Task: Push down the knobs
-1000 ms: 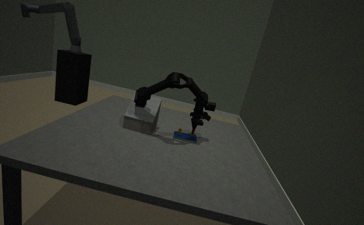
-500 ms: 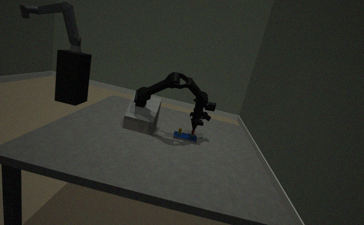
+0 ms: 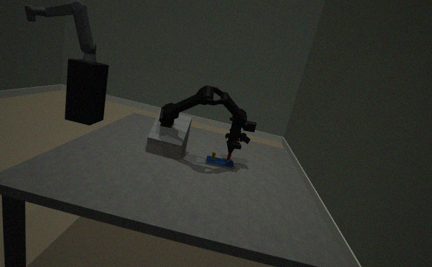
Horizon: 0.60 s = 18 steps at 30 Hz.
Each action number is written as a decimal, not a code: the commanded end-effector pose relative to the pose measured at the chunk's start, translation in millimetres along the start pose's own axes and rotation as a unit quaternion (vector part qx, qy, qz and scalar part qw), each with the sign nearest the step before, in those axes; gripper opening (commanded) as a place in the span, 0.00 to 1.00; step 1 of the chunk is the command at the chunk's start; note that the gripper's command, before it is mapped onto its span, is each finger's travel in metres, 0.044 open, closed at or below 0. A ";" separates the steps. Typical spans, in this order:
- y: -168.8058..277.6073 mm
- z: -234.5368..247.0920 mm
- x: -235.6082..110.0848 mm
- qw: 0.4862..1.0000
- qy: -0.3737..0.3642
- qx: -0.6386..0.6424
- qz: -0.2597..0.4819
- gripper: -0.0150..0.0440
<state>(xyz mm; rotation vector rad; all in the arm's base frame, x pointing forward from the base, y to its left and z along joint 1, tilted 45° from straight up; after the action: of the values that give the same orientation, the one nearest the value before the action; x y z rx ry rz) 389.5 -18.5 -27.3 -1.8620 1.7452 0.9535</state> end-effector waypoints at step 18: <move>-0.2 -0.3 8.4 1.000 0.002 0.002 0.003 0.25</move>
<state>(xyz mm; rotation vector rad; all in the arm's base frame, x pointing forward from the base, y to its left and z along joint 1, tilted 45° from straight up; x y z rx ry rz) 389.3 -18.8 -28.0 -1.8652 1.7435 0.9556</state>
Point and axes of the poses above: the point midway between the two fingers, 35 mm back from their tips, its own x axis out along the fingers, its own z axis across the jaws, y = z × x, the point moved 5 cm from there along -x, back along the fingers, and after that the axes turned 1 degree about -x, right-handed, at the moved point
